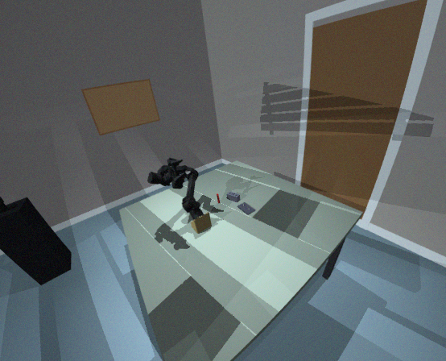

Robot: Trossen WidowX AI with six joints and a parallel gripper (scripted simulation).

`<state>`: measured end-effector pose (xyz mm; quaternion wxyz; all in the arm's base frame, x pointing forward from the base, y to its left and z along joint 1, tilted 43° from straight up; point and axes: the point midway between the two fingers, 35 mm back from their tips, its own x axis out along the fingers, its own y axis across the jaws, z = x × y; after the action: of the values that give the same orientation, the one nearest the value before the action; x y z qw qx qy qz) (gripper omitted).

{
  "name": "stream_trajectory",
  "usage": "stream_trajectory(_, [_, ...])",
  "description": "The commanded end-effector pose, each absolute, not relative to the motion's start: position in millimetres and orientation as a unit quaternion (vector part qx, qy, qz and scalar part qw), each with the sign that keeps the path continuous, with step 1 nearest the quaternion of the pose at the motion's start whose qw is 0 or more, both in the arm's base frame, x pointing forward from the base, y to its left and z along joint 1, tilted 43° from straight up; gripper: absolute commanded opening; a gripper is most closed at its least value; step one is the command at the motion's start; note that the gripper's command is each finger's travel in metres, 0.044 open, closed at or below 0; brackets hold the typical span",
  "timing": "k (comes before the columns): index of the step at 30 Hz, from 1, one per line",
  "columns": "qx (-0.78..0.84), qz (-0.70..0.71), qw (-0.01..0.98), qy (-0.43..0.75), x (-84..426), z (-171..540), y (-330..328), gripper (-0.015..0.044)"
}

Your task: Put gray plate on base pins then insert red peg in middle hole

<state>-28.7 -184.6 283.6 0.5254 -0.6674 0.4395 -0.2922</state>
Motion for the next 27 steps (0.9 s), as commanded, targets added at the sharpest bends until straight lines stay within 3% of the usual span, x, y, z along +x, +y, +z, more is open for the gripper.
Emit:
stream_trajectory(1, [-0.667, -0.292, 0.525, 0.439, -28.7, 283.6, -184.6, 0.0426])
stream_trajectory(7, [-0.606, -0.288, 0.641, 0.374, -15.2, 278.1, -195.9, 0.044])
stream_trajectory(17, [-0.277, -0.181, 0.915, 0.229, 48.9, 259.8, -228.5, 0.044])
stream_trajectory(22, [-0.07, -0.103, 0.968, 0.22, 92.8, 248.2, -236.6, 0.044])
stream_trajectory(27, [0.147, -0.035, 0.954, 0.257, 142.7, 233.1, -232.1, 0.044])
